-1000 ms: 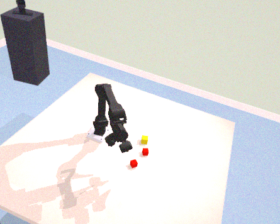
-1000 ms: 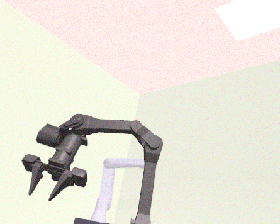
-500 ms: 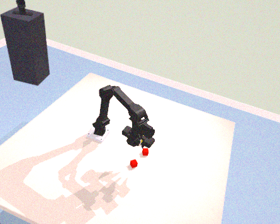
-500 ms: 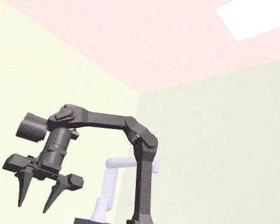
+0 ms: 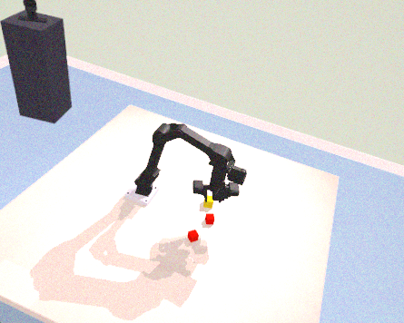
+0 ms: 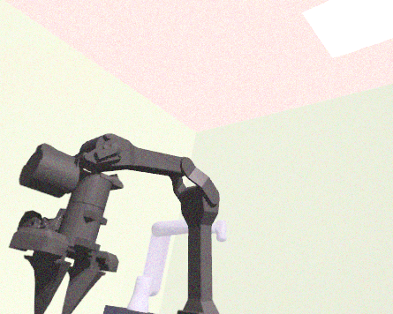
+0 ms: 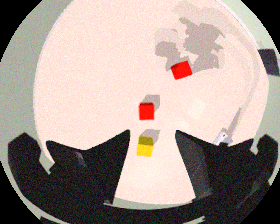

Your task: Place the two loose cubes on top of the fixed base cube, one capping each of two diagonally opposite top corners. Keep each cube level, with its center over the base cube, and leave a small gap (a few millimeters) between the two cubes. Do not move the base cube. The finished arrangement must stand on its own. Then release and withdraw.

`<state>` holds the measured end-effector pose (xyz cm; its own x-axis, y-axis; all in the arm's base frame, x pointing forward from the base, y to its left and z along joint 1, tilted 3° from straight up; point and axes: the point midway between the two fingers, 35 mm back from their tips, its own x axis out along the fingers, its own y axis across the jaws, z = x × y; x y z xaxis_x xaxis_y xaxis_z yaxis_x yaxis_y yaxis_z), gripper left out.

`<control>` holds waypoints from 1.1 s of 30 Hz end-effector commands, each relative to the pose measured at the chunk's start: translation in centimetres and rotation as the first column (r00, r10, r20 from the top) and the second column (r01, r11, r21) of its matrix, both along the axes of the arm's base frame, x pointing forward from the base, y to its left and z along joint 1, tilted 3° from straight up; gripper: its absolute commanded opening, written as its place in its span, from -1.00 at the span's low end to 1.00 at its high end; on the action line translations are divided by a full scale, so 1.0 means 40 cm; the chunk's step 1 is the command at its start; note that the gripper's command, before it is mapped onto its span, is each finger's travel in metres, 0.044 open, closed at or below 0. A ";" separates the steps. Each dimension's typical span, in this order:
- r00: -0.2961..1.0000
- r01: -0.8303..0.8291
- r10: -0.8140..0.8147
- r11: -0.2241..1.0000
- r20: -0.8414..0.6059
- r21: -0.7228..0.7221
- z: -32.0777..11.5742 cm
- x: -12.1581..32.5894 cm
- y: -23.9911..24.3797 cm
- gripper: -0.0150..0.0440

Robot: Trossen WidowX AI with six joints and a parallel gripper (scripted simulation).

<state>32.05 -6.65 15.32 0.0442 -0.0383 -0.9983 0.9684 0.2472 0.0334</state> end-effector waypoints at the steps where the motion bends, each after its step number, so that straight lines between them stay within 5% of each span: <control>1: 0.998 -0.063 0.063 0.998 -0.009 -0.024 -0.003 0.011 0.017 0.41; 13: 0.998 -0.063 0.063 0.998 -0.009 -0.025 -0.155 0.017 0.008 0.41; 33: 0.998 -0.063 0.063 0.998 -0.009 -0.025 -0.222 0.020 0.003 0.41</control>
<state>33.17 -6.49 7.23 0.0547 -0.0603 -0.9967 0.9526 0.3022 0.0340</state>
